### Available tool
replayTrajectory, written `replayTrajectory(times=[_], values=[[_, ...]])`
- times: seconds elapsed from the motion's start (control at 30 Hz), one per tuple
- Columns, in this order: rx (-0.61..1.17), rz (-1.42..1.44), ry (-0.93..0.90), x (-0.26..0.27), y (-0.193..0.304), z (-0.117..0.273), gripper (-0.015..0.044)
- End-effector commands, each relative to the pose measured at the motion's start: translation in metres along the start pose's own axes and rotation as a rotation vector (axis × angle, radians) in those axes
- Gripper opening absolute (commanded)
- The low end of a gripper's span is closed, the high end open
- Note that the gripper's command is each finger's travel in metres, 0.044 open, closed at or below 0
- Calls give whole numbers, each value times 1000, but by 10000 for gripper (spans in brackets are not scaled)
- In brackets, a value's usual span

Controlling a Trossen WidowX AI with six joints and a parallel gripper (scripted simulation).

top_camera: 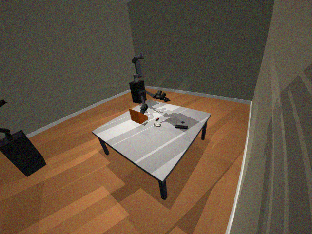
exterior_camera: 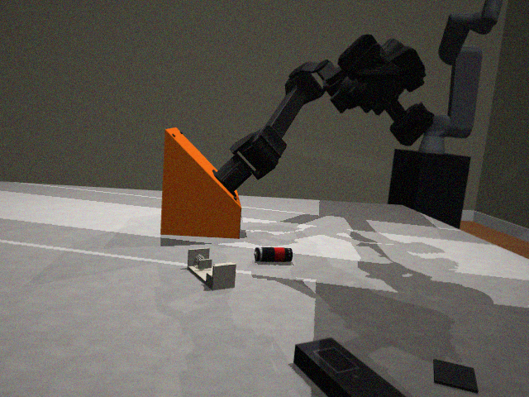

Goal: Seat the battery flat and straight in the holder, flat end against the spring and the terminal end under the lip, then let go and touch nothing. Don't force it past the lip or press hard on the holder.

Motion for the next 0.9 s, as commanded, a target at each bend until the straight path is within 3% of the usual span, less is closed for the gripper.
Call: replayTrajectory(times=[0.0,0.17,0.4,0.6,0.67,0.87], values=[[18,-14,-4,0,4,-1,374],[470,-403,-20,-3,94,-17,246],[1089,-1078,229,-3,195,14,246],[1543,-1712,719,7,236,60,246],[1593,-1792,803,9,238,66,246],[1597,-1799,811,9,239,66,246]])
Point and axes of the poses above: the point midway between the two fingers, 35 mm back from their tips, its own z axis back along the fingers, its own x axis across the jaws, y = z × x, the point moved 3 cm from there along z, back along the fingers, and after that the axes turned 1 degree about -z, right-handed, at the moved point
